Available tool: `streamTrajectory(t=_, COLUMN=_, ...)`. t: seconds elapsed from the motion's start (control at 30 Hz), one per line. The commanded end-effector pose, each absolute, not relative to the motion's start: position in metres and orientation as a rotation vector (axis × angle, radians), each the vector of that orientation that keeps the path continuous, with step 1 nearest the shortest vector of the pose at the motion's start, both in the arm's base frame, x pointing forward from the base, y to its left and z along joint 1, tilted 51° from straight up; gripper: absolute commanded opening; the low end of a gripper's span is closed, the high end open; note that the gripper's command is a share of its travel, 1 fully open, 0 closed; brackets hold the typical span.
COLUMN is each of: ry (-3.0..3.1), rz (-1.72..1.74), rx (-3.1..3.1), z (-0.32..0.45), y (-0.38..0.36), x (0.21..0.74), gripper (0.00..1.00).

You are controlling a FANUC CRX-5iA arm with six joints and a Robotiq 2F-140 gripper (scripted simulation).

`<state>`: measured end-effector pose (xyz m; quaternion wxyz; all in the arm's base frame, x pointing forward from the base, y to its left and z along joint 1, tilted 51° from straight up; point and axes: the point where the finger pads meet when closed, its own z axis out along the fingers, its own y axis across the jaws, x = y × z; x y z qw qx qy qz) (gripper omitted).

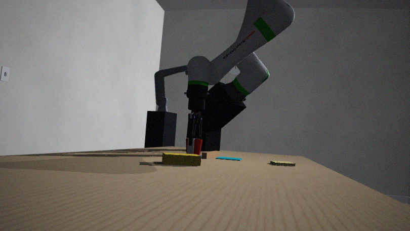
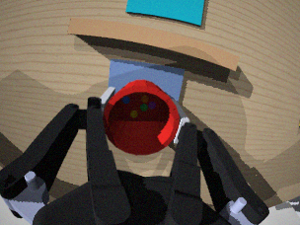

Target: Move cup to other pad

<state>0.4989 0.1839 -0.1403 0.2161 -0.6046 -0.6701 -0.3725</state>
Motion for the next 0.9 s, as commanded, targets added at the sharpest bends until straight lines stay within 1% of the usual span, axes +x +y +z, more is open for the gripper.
streamTrajectory(t=0.0, ry=-1.857, rz=-1.032, rx=-1.676, z=-0.14, y=0.184, x=0.499, gripper=0.49)
streamTrajectory(t=0.87, ry=-1.857, rz=-1.032, rx=-1.676, z=-0.131, y=0.173, x=0.497, gripper=0.49)
